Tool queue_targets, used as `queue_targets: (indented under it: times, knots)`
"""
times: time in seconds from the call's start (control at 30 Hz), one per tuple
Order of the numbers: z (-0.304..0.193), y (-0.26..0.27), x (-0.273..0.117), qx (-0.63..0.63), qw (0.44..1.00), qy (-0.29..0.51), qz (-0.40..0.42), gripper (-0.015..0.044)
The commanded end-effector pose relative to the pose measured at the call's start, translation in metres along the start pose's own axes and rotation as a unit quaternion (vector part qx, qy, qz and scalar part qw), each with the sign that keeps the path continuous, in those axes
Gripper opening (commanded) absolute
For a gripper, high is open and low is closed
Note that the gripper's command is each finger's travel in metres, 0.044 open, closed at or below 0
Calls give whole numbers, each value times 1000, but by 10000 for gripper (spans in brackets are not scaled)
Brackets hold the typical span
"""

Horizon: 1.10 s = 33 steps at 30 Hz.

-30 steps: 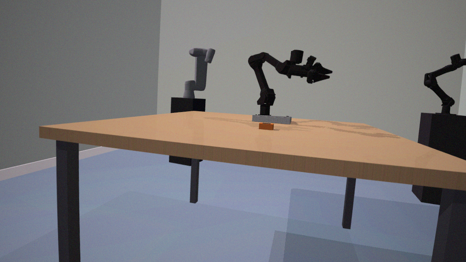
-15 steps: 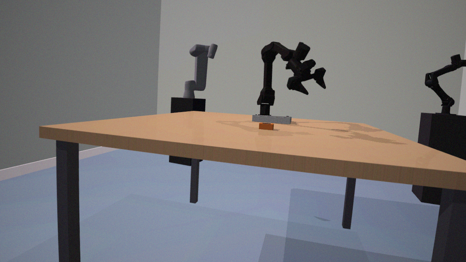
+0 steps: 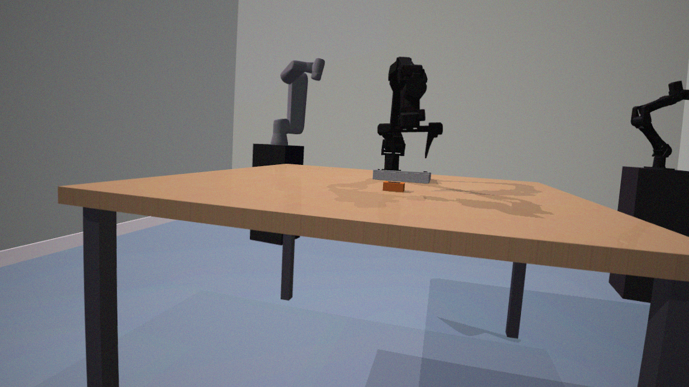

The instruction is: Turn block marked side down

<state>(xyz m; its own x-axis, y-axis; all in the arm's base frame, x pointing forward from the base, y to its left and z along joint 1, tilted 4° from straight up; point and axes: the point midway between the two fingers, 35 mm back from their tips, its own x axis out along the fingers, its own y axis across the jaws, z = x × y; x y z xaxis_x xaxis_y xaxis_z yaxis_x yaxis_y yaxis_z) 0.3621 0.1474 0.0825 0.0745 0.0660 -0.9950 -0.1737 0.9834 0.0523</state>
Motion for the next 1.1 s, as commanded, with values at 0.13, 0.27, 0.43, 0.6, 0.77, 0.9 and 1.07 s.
queue_targets:
  times: [0.13, 0.27, 0.43, 0.6, 0.77, 0.9, 1.07]
  knots:
    - [0, -41, 7, 25, 997, 60, -36, 440]
    - [-3, -41, 24, 25, 997, 60, -36, 440]
    - [-7, -42, 41, 25, 997, 60, -36, 440]
    - [-8, -43, 52, 25, 997, 60, -36, 440]
    - [-9, -43, 56, 25, 997, 60, -36, 440]
    - [-9, -44, 60, 25, 997, 60, -36, 440]
    - [-10, -44, 68, 25, 997, 60, -36, 440]
